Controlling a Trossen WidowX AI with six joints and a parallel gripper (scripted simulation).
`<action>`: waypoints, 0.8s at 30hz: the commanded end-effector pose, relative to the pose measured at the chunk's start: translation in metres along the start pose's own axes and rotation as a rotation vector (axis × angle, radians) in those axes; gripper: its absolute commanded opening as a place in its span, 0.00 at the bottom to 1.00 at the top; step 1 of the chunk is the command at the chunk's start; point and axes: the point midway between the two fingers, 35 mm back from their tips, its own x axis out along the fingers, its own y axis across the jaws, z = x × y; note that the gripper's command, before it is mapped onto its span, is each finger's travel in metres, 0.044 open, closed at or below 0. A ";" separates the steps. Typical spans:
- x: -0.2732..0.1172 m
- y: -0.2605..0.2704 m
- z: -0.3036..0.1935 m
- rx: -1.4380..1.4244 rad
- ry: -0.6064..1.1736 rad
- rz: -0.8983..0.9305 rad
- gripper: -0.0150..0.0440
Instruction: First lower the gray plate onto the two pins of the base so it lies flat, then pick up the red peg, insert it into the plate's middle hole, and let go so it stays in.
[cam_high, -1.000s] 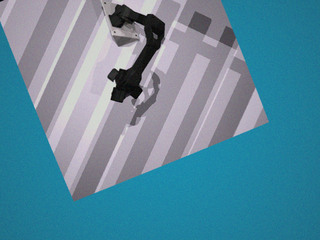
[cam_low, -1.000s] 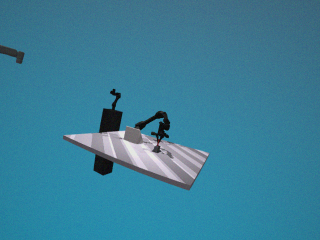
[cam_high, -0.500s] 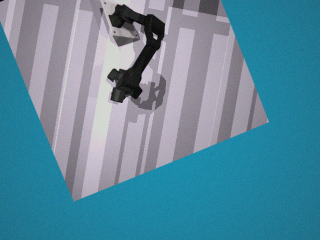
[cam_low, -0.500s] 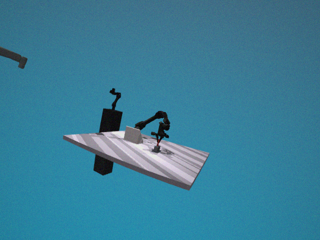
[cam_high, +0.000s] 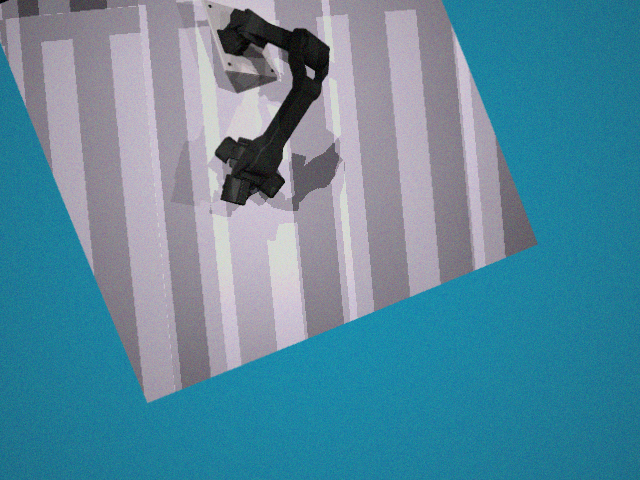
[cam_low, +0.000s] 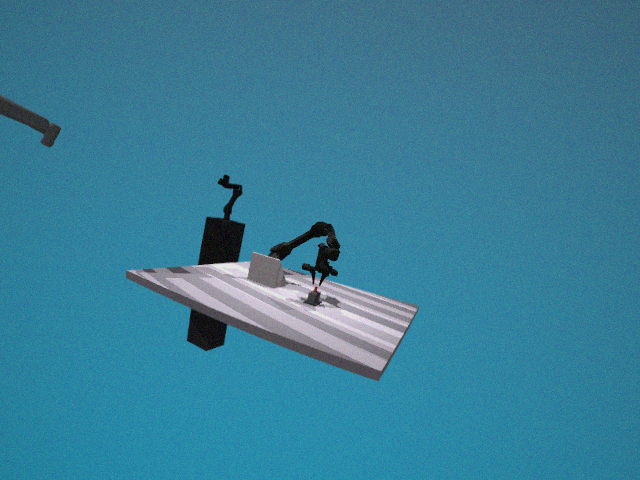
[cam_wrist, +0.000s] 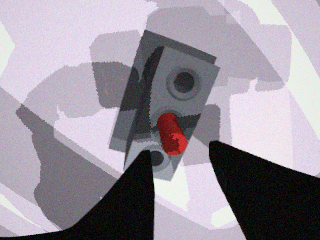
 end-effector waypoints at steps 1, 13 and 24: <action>-0.004 0.000 0.000 0.000 -0.001 0.005 0.51; -0.011 -0.001 -0.002 0.001 -0.001 0.005 0.51; -0.018 -0.001 -0.004 0.001 -0.001 0.005 0.51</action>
